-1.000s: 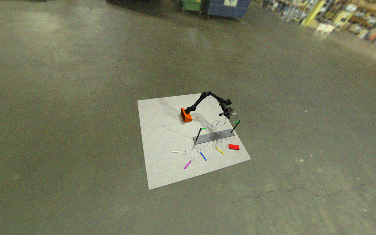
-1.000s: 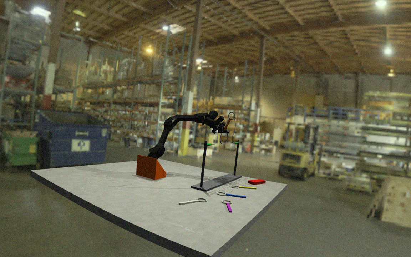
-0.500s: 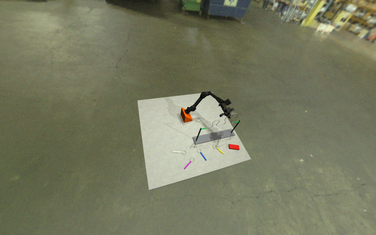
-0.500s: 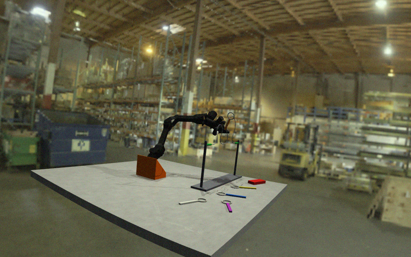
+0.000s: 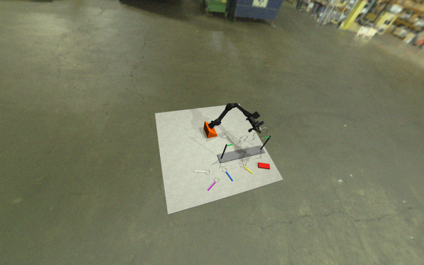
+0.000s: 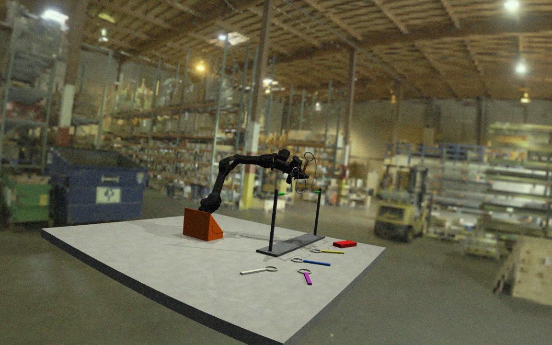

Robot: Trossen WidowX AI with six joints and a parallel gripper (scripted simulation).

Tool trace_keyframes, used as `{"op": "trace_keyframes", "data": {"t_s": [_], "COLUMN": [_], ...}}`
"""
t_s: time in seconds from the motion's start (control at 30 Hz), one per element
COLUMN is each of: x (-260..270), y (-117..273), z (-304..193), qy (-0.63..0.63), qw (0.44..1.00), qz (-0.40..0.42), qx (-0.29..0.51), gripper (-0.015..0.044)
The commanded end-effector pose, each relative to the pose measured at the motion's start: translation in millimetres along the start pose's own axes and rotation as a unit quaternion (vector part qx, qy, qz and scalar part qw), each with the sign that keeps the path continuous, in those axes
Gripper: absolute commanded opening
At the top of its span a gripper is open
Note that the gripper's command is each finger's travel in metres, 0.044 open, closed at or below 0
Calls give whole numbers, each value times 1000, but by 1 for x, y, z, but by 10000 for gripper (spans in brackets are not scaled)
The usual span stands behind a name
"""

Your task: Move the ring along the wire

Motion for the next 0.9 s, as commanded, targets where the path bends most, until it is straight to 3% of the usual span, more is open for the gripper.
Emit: {"op": "trace_keyframes", "data": {"t_s": [0.0, 0.87], "x": [-1, 3], "y": [-1, -2], "z": [-2, -3], "qy": [-25, -171], "qw": [1000, 982], "qz": [10, 75], "qx": [-1, -26], "gripper": [-150, -150]}}
Point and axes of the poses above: the point midway between the two fingers, 35 mm back from their tips, its own y axis back along the fingers, its own x axis across the jaws, z = x × y, the point moved 7 cm from there along y, back along the fingers, and after that the axes turned 5 degrees about y, right-handed, at the moved point
